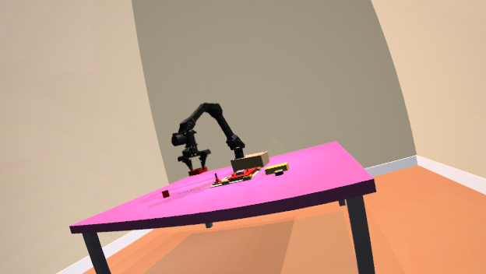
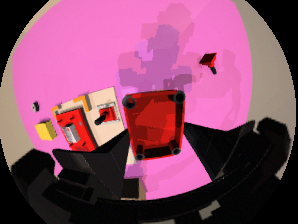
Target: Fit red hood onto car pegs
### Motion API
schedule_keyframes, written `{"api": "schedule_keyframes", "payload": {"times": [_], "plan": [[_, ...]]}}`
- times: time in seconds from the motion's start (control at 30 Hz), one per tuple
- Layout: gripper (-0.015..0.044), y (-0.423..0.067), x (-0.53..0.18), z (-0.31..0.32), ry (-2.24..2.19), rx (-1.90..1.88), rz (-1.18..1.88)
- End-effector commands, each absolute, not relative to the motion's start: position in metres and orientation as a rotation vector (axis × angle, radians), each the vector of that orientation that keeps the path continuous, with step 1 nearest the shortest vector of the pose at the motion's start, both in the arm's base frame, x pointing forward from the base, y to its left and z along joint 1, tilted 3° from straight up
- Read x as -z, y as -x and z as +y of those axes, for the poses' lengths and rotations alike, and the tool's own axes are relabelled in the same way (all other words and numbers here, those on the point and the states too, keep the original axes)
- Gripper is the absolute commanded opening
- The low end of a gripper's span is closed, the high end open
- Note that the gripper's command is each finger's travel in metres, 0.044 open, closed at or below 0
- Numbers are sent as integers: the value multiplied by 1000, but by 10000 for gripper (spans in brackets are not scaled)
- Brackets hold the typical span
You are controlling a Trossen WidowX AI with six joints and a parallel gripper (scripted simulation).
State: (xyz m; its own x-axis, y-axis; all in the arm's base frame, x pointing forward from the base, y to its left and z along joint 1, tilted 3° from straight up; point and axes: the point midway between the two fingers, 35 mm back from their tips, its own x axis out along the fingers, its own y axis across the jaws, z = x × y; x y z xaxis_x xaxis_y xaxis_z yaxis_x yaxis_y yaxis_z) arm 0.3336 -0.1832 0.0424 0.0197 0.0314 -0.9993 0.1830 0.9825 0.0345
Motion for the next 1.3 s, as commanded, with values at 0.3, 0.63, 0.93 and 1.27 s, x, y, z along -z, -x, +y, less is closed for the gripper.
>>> {"api": "schedule_keyframes", "payload": {"times": [0.3,0.63,0.93,1.27], "plan": [[0,-337,-18,-184,-117,65,1545],[0,-336,33,-181,-118,65,1546],[236,-333,32,-180,-123,61,1565],[440,-333,32,-180,-123,61,1565]]}}
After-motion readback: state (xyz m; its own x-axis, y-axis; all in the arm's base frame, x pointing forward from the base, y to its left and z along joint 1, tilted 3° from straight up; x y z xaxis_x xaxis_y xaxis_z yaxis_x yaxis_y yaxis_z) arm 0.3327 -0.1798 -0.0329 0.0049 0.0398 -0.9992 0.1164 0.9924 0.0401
